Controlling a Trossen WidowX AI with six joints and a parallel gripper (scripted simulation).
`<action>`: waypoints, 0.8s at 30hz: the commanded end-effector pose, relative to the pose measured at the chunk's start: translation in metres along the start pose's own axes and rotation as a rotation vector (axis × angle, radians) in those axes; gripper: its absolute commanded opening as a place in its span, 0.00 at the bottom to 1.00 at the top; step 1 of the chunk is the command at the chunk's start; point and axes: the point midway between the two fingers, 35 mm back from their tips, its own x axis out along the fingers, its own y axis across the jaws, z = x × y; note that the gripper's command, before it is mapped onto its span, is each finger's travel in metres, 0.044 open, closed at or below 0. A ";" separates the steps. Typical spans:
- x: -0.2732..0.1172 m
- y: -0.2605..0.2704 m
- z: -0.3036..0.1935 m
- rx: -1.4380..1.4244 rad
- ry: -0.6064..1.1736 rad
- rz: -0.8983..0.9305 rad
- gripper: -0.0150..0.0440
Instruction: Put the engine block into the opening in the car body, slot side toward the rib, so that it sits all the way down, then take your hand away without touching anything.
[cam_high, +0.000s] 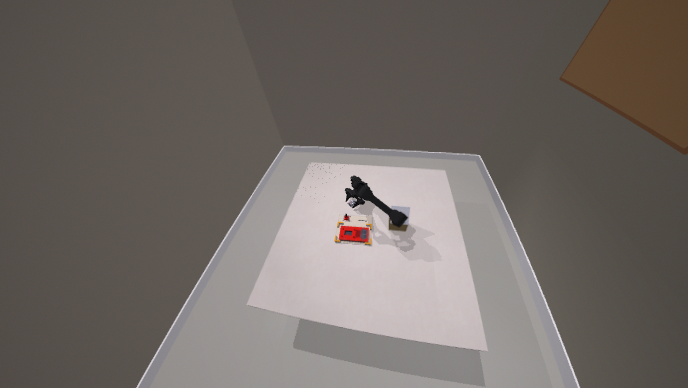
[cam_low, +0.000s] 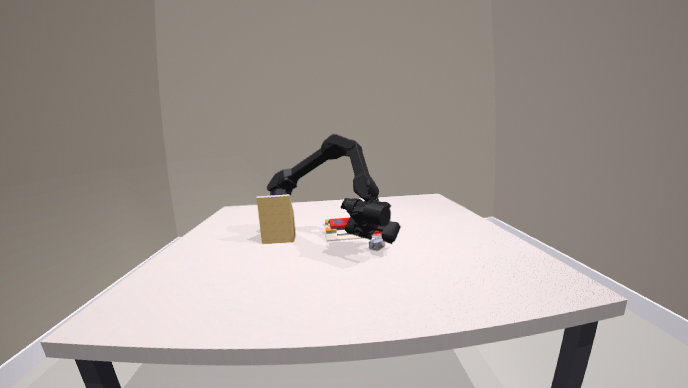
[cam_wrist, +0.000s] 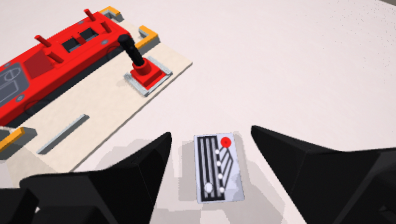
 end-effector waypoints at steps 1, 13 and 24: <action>0.000 0.000 0.000 -0.002 0.002 0.000 1.00; -0.041 -0.001 -0.001 -0.004 0.012 0.003 1.00; -0.042 -0.001 -0.002 -0.001 0.009 -0.002 1.00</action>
